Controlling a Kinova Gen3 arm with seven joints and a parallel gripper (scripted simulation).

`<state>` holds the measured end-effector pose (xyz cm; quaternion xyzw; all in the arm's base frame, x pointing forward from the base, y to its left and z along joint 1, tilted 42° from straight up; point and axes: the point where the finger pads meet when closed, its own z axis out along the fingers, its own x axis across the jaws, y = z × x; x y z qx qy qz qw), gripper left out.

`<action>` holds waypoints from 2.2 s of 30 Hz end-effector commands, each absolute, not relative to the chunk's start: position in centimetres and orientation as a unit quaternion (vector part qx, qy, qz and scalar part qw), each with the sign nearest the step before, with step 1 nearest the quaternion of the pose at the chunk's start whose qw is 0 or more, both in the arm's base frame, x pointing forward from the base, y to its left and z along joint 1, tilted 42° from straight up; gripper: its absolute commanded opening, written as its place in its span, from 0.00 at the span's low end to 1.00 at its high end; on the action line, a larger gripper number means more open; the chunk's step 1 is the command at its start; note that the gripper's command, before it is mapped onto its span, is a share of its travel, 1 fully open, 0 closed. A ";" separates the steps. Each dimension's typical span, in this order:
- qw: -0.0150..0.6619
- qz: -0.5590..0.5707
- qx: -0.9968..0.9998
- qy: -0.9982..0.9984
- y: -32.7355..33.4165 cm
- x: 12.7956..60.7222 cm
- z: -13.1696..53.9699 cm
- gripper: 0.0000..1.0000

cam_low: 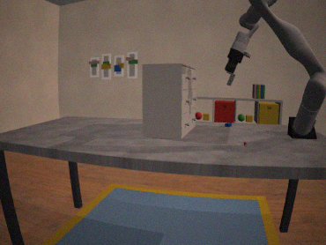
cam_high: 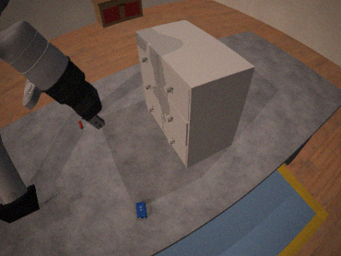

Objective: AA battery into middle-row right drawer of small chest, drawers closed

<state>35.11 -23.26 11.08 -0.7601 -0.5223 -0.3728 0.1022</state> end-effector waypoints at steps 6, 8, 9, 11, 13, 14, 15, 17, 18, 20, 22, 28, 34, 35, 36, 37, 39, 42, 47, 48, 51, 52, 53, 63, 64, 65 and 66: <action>0.167 -0.321 -0.741 -0.566 -24.5 34.7 12.3 0.00; 0.183 -0.308 -0.738 -0.572 -24.7 34.5 12.6 0.00; 0.183 -0.308 -0.738 -0.572 -24.7 34.5 12.6 0.00; 0.190 -0.302 -0.736 -0.575 -24.8 34.3 12.7 0.00; 0.203 -0.291 -0.733 -0.580 -25.0 34.0 12.9 0.00; 0.209 -0.286 -0.732 -0.582 -25.0 33.9 13.0 0.00; 0.214 -0.282 -0.730 -0.584 -25.1 33.8 13.1 0.00; 0.223 -0.273 -0.728 -0.587 -25.2 33.6 13.3 0.00; 0.226 -0.270 -0.728 -0.589 -25.3 33.5 13.3 0.00; 0.232 -0.264 -0.726 -0.591 -25.3 33.4 13.4 0.00; 0.237 -0.259 -0.725 -0.592 -25.4 33.3 13.5 0.00; 0.241 -0.255 -0.724 -0.593 -25.5 33.2 13.6 0.00; 0.243 -0.253 -0.724 -0.594 -25.5 33.1 13.6 0.00; 0.243 -0.253 -0.724 -0.594 -25.5 33.1 13.6 0.00; 0.243 -0.253 -0.724 -0.594 -25.5 33.1 13.6 0.00; 0.243 -0.253 -0.724 -0.594 -25.5 33.1 13.6 0.00; 0.243 -0.253 -0.724 -0.594 -25.5 33.1 13.6 0.00; 0.243 -0.253 -0.724 -0.594 -25.5 33.1 13.6 0.00; 0.243 -0.253 -0.724 -0.594 -25.5 33.1 13.6 0.00; 0.243 -0.253 -0.724 -0.594 -25.5 33.1 13.6 0.00; 0.243 -0.253 -0.724 -0.594 -25.5 33.1 13.6 0.00; 0.243 -0.253 -0.724 -0.594 -25.5 33.1 13.6 0.00; 0.243 -0.253 -0.724 -0.594 -25.5 33.1 13.6 0.00; 0.243 -0.253 -0.724 -0.594 -25.5 33.1 13.6 1.00; 0.243 -0.253 -0.724 -0.594 -25.5 33.1 13.6 1.00; 0.243 -0.253 -0.724 -0.594 -25.5 33.1 13.6 1.00; 0.243 -0.253 -0.724 -0.594 -25.5 33.1 13.6 1.00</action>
